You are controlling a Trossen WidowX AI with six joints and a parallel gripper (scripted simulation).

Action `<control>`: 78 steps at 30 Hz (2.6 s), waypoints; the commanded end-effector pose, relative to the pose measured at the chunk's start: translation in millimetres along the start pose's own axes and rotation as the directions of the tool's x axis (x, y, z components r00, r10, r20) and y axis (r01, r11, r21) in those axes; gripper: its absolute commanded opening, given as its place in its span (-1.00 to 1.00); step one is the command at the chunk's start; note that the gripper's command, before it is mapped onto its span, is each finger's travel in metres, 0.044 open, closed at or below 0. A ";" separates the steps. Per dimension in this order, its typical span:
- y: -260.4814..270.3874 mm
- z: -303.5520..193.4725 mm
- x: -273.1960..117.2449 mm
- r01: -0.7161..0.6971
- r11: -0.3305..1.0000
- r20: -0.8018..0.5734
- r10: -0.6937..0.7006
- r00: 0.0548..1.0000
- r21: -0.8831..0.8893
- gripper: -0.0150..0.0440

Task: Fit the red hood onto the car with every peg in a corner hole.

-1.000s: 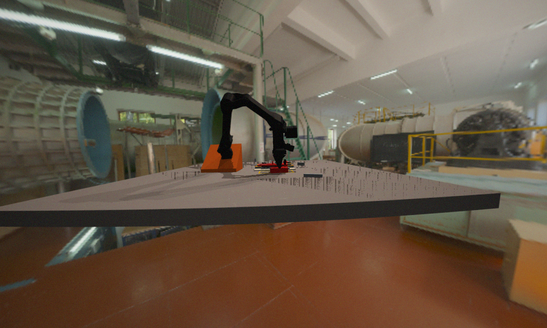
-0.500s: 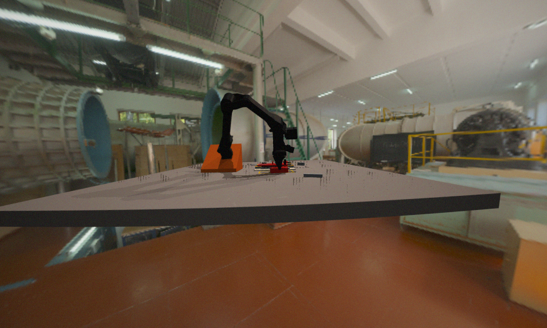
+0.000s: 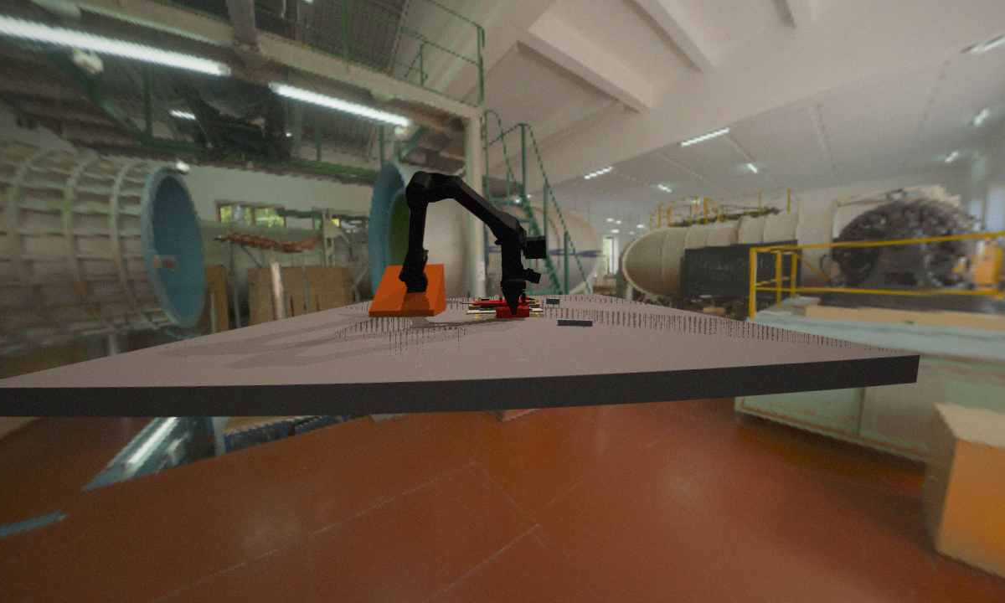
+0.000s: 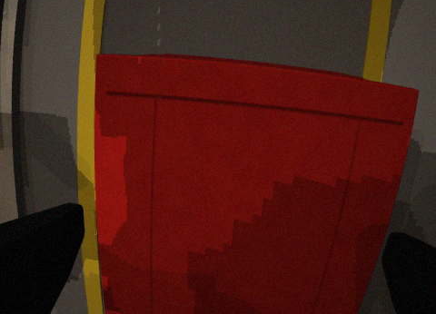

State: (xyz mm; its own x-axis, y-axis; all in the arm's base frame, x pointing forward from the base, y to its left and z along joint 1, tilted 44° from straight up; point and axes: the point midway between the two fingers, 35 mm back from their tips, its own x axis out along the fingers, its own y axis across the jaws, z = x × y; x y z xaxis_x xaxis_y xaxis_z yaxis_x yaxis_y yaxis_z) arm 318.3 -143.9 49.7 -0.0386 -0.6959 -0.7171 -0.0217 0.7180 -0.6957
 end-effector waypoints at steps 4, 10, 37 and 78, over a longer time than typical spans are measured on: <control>0.3 -1.2 4.3 0.003 1.000 -0.003 -0.003 1.000 -0.006 1.00; -0.1 -0.1 1.9 0.000 1.000 0.000 0.000 1.000 0.000 0.60; 0.6 0.3 -43.4 -0.002 1.000 0.001 0.002 1.000 -0.001 -0.49; 100.6 24.6 -98.4 -0.027 1.000 0.007 0.027 1.000 -0.002 -0.49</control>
State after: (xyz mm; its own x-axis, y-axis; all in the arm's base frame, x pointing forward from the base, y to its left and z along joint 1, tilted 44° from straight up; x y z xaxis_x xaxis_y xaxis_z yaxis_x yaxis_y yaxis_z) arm 341.1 -17.1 60.2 -0.0356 -0.6825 -0.7301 -0.0323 0.7309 -0.6817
